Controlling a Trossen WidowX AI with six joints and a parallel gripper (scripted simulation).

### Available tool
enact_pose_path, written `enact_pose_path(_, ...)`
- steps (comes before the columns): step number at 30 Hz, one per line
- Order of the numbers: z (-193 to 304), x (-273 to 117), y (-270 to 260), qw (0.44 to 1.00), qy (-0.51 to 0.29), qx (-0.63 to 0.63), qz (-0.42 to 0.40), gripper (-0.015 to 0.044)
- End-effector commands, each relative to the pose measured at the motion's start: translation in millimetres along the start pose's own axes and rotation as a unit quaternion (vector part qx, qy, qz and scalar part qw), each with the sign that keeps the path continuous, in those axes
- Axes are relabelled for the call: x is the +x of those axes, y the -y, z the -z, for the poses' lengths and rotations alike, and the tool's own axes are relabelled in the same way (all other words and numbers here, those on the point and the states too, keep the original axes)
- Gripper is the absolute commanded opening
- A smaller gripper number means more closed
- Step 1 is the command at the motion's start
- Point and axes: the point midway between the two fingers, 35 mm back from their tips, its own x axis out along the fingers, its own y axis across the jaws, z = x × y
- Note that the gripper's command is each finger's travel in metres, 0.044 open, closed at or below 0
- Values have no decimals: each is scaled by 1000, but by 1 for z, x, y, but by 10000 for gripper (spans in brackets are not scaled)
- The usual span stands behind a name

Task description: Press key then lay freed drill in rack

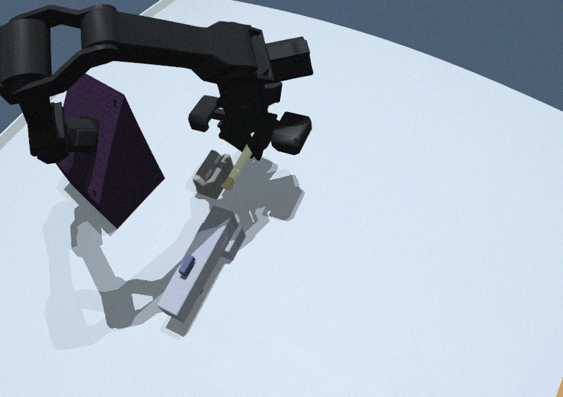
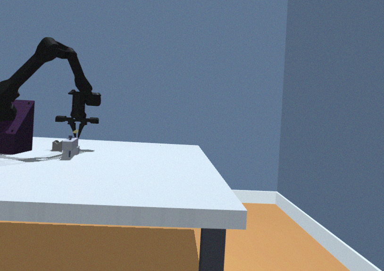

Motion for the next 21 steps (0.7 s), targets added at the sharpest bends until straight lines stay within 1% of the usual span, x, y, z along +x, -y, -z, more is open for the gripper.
enact_pose_path(1,-1,-3,1,1000,2,1,1,0)
enact_pose_path(6,-1,-4,-1,1000,2,1,1,0)
enact_pose_path(21,-6,-2,-28,1000,2,1,0,0)
